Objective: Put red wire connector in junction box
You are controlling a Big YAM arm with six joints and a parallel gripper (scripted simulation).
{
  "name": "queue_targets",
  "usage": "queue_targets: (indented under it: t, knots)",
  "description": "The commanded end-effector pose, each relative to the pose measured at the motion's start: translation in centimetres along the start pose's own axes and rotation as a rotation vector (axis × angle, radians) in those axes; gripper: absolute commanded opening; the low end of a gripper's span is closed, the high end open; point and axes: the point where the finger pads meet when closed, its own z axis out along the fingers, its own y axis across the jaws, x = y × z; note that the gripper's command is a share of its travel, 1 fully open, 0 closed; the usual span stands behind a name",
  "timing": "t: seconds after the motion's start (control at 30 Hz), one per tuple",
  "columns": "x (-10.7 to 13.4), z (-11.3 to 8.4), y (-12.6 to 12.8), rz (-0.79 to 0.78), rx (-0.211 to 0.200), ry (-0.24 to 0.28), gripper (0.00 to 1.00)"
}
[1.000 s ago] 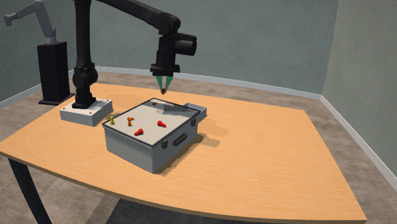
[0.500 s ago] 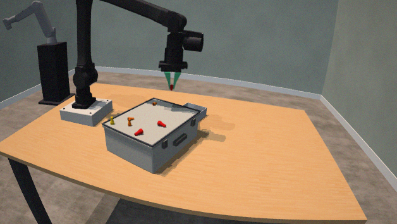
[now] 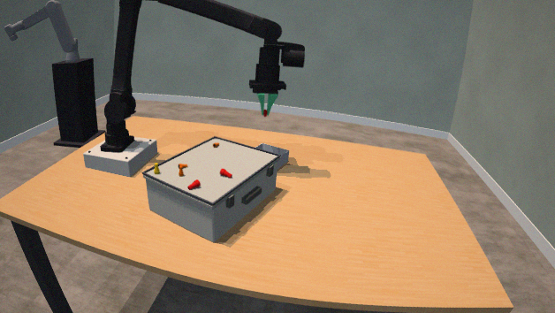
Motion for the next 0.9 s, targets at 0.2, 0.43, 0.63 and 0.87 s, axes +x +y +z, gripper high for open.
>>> queue_targets:
  t: [0.2,0.43,0.63,0.87]
  knots:
    - [-2.9,-1.3,-4.0,0.048,0.02,0.002,0.1]
    - [-2.7,-1.2,-4.1,0.056,0.018,0.002,0.1]
    - [-2.2,-0.9,-3.6,0.065,0.007,0.002,0.1]
    - [-2.1,-0.5,-3.3,0.068,-0.001,0.002,0.1]
